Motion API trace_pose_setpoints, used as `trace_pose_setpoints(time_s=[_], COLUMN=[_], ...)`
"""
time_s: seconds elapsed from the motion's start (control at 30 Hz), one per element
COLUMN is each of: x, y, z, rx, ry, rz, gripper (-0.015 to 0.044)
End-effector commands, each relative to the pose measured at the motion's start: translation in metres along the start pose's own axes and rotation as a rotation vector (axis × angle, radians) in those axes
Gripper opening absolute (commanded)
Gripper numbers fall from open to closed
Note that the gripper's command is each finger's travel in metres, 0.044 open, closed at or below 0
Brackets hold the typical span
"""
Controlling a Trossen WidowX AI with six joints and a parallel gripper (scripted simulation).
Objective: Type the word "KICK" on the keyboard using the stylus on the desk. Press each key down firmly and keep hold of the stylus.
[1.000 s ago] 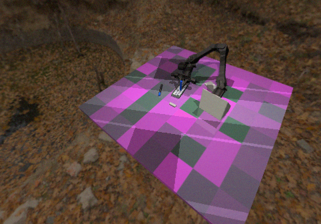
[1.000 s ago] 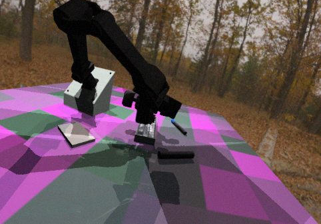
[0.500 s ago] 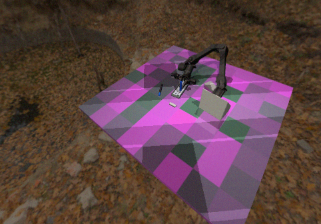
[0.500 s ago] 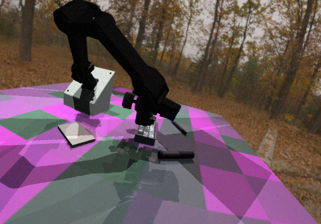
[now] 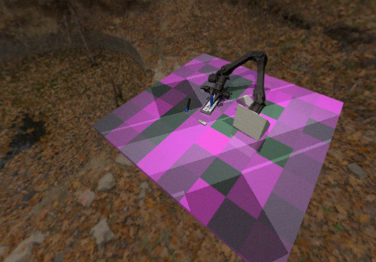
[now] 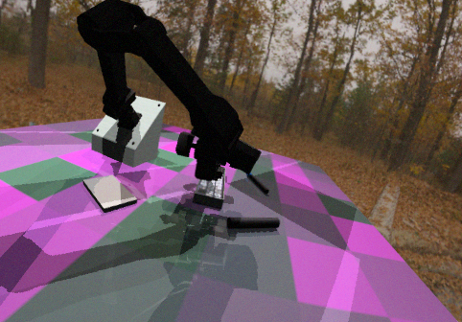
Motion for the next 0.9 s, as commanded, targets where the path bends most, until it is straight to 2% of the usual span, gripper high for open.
trace_pose_setpoints(time_s=[0.0,0.13,0.5,0.6,0.7,0.87], x=[0.011,0.03,0.029,0.029,0.029,0.03], y=[0.007,0.018,0.016,0.016,0.017,0.02], z=[0.0,-0.001,-0.002,-0.002,0.001,0.016], rx=[-0.002,-0.002,0.004,0.004,0.003,0.0], ry=[0.001,0.001,0.002,0.002,0.002,0.002], rz=[-0.003,-0.002,-0.007,-0.007,-0.006,-0.005], gripper=[0.0081,0.0081,0.0084,0.0064,0.0,0.0])
Point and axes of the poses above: the point midway between the two fingers, 35 mm back from their tips, its own y axis back along the fingers, its own z axis across the jaws, x = y × z, the point moved 10 cm from there along y, back along the fingers, and after that the axes turned 3 degrees about -y, right-handed, at the moved point
